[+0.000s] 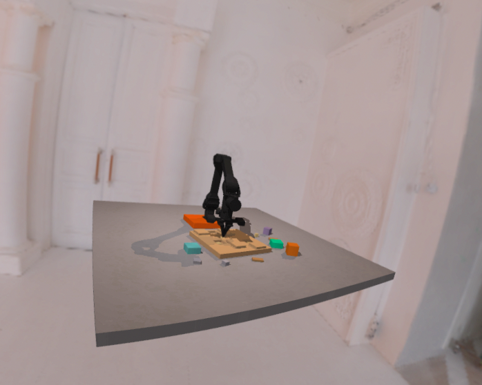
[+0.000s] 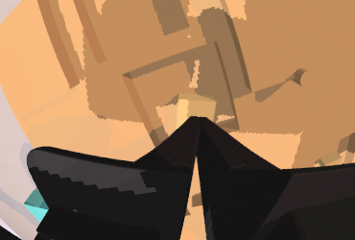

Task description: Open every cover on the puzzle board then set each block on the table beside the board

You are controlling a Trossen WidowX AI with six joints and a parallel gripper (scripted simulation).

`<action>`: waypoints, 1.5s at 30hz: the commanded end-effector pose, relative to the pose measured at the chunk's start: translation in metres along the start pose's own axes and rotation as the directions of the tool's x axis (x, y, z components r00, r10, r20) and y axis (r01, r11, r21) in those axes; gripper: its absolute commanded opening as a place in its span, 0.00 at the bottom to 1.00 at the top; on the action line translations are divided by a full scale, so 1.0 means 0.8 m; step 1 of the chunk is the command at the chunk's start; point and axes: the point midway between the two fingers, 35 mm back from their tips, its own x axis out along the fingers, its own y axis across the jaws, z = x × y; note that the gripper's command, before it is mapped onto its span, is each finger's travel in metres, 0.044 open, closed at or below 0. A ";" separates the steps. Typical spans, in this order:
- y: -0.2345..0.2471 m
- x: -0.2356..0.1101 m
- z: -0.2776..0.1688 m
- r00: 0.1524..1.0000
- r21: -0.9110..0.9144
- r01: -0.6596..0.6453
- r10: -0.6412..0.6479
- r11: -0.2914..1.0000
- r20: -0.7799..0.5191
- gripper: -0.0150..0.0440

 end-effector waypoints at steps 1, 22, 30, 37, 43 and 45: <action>0.001 0.005 0.002 1.000 -0.003 -0.005 0.005 1.000 0.008 0.25; 0.010 0.009 0.014 1.000 -0.005 -0.005 0.005 1.000 0.009 0.25; 0.010 0.009 0.014 1.000 -0.004 -0.005 0.005 1.000 0.009 0.25; 0.010 0.009 0.014 1.000 -0.004 -0.005 0.005 1.000 0.009 0.25; 0.010 0.009 0.015 1.000 -0.004 -0.005 0.005 1.000 0.009 0.25; 0.010 0.009 0.015 1.000 -0.004 -0.005 0.005 1.000 0.009 0.25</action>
